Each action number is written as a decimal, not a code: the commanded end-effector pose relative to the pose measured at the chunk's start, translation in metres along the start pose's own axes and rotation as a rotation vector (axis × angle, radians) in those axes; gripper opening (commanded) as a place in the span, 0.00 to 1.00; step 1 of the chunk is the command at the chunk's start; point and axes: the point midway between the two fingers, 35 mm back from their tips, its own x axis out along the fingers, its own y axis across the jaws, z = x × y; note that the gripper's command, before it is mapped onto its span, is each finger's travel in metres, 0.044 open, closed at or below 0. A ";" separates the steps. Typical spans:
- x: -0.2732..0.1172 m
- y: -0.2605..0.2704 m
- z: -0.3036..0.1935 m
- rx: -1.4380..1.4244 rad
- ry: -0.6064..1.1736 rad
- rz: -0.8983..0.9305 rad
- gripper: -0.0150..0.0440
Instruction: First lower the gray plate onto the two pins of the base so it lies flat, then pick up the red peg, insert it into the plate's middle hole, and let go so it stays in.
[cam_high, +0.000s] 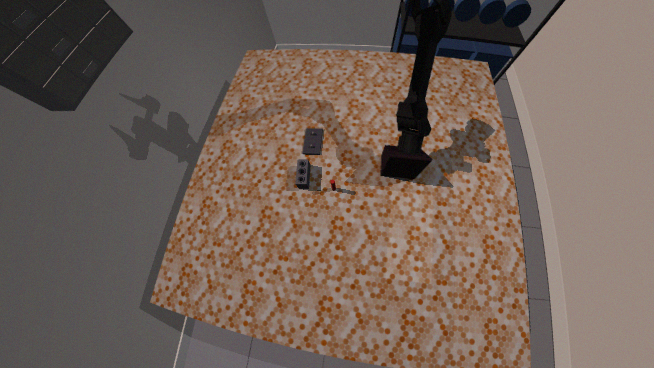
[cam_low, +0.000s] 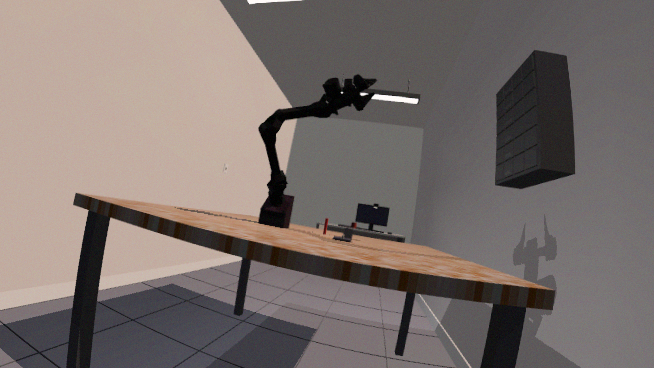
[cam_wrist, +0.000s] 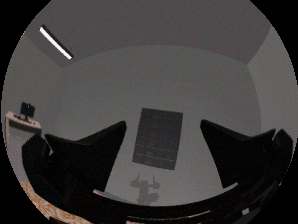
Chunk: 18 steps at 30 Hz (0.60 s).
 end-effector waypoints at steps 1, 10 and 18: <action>0.014 0.049 -0.045 0.252 0.176 0.111 1.00; 0.003 0.152 -0.146 0.759 0.667 0.185 1.00; -0.039 0.224 -0.223 1.076 1.120 0.033 1.00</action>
